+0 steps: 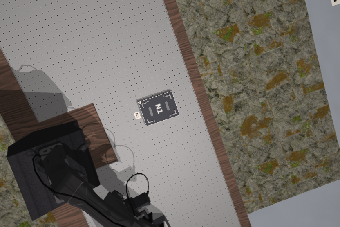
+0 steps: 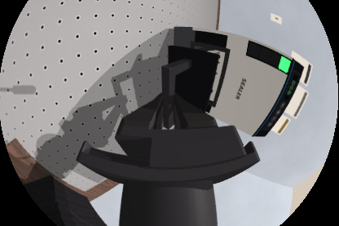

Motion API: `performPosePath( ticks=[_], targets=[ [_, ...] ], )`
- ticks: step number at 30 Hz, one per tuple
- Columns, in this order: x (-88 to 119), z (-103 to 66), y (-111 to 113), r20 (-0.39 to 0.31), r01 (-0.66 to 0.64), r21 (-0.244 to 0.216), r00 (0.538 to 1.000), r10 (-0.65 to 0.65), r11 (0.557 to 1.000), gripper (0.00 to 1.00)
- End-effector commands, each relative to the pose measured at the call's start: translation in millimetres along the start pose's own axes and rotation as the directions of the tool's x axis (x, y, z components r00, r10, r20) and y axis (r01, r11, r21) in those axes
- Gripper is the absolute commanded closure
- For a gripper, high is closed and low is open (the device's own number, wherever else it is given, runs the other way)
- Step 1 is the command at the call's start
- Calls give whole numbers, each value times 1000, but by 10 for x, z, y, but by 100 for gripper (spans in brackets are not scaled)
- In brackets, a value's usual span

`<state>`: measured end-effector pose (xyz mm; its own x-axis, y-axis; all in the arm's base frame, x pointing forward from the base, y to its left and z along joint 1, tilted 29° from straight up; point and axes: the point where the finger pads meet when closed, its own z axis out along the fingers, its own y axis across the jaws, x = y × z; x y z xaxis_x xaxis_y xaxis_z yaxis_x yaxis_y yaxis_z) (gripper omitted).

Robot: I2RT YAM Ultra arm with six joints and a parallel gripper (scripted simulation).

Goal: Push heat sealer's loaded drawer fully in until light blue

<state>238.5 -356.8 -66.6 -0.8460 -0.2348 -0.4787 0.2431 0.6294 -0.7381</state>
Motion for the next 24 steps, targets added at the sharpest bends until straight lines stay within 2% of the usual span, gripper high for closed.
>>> performPosePath(
  ticks=[1,24],
  targets=[
    [-36,79,-207,10,-3,27,1000,3,1000,100],
    [-34,339,-451,10,-3,29,1000,2,1000,100]
  ],
)
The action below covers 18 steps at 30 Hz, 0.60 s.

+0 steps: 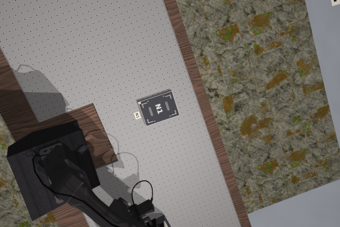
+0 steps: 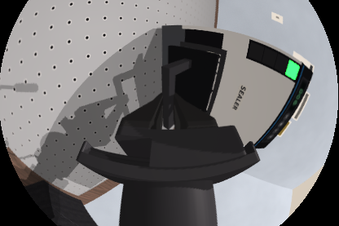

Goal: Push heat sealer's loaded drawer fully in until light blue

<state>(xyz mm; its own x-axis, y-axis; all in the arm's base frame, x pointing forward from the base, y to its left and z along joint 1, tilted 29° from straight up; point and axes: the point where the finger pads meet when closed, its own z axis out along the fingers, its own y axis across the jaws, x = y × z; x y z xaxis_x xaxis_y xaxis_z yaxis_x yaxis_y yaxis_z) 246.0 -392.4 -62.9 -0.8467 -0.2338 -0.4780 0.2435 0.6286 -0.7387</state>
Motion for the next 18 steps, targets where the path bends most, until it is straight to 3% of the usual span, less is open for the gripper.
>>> performPosePath(
  ticks=[1,18],
  targets=[
    [-37,70,-228,11,-3,28,1000,3,1000,100],
    [-29,125,-266,10,-7,25,1000,6,1000,100]
  ],
)
